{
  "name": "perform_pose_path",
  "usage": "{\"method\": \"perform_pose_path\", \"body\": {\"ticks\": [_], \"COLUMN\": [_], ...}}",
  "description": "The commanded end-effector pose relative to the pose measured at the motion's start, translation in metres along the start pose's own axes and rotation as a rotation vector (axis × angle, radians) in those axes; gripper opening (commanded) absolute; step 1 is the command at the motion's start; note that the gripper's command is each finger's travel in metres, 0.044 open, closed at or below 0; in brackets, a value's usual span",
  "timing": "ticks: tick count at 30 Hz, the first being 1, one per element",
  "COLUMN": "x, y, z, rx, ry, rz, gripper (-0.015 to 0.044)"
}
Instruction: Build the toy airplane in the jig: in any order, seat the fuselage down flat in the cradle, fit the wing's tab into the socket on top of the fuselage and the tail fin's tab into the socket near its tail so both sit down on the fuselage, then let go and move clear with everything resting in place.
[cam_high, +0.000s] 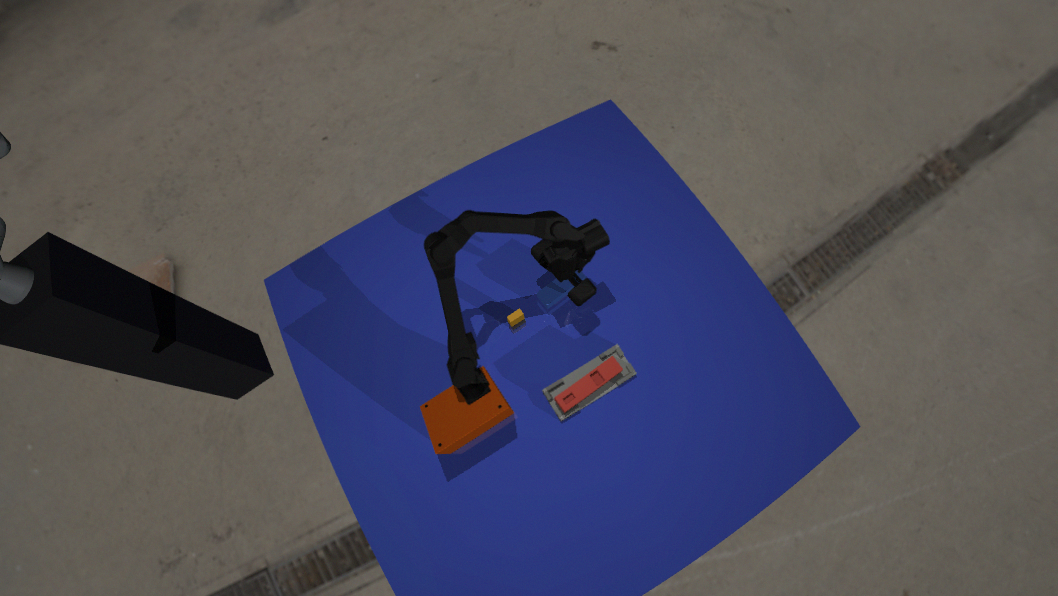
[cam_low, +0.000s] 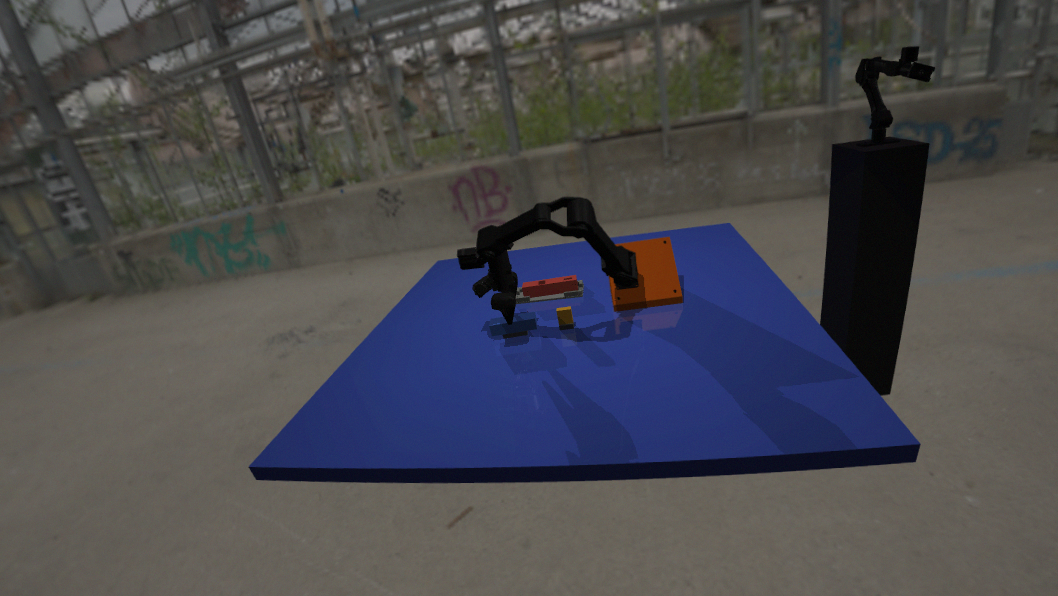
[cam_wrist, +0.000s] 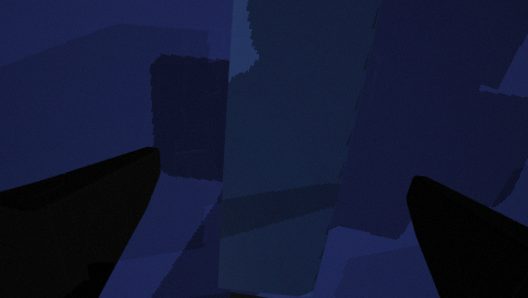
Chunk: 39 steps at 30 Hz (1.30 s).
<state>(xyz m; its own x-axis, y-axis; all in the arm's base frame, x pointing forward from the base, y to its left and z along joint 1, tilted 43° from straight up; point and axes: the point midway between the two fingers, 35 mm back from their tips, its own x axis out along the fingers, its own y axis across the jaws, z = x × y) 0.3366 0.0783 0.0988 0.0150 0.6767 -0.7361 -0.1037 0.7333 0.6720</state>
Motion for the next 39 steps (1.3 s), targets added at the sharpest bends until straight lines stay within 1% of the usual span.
{"method": "perform_pose_path", "body": {"ticks": [1, 19, 29, 35, 39], "x": [0.008, 0.035, 0.035, 0.035, 0.03], "y": [0.0, 0.001, 0.001, 0.001, 0.0], "z": [-0.002, -0.002, -0.002, -0.002, -0.002], "rx": [0.006, 0.006, 0.006, 0.006, 0.006], "ry": [0.003, 0.002, 0.002, 0.002, 0.004], "rz": [0.006, 0.009, 0.009, 0.009, 0.008], "gripper": [0.044, 0.044, 0.0177, 0.0138, 0.0032]}}
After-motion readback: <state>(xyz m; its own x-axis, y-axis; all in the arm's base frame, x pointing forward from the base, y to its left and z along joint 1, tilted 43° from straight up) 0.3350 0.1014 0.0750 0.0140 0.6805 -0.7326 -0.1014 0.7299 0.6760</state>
